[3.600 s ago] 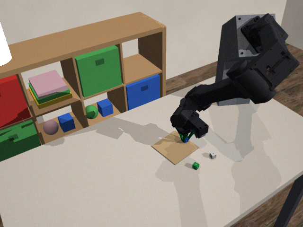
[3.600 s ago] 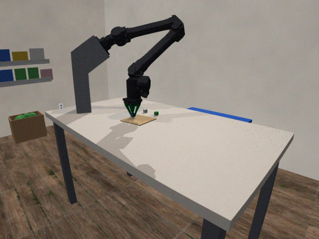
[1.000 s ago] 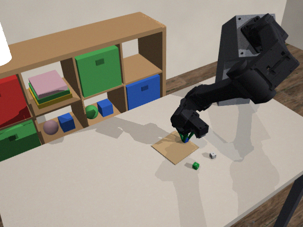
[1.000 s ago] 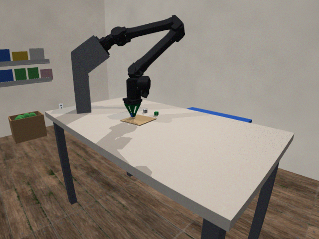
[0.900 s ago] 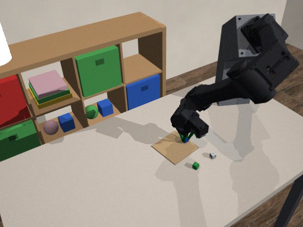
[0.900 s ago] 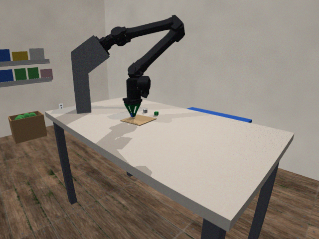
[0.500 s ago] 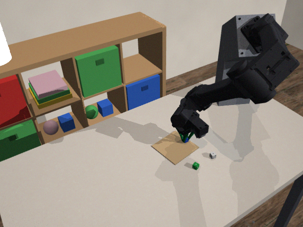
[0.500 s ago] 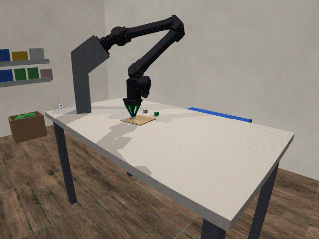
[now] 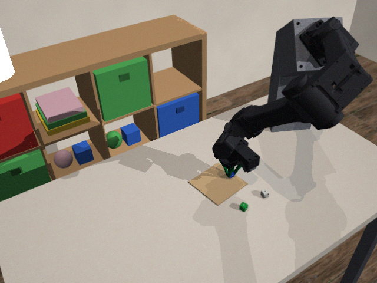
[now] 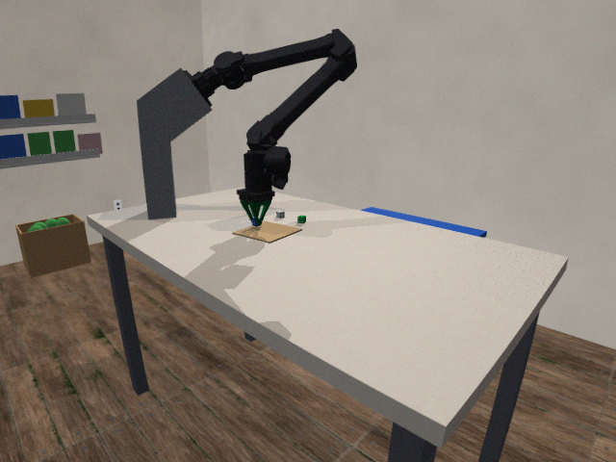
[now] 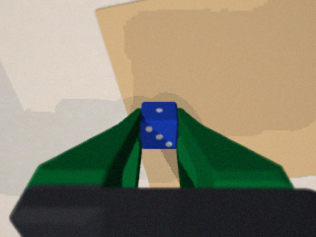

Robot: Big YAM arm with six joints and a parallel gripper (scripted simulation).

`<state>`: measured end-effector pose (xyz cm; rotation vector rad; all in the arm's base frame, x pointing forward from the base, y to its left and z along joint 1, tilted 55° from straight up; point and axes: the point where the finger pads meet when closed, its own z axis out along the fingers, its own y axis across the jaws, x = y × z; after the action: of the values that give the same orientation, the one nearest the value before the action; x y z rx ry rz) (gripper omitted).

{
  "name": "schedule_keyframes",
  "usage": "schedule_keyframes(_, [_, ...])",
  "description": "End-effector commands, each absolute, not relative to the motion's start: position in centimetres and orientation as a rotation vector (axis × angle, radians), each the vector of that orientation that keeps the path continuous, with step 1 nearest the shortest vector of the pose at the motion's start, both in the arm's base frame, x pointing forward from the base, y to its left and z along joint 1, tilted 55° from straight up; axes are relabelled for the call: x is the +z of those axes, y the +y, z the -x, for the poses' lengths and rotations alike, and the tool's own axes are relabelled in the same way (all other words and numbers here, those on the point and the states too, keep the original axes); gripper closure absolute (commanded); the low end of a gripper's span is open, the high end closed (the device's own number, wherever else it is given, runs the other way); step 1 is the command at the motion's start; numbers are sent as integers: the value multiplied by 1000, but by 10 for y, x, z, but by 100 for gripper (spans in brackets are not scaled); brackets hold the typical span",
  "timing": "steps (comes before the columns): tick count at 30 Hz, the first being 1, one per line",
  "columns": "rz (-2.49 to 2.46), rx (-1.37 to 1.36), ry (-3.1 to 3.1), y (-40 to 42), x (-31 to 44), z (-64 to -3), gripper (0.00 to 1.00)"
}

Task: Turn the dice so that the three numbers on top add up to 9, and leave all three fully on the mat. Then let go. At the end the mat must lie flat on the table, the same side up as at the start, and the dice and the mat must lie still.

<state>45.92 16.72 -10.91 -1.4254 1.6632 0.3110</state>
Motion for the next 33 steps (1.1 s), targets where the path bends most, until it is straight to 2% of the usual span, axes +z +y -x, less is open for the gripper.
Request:
schedule_keyframes(1, [1433,338,1684,171,-117,-441,85])
schedule_keyframes(33, [1431,327,1669,174,-115,-453,85])
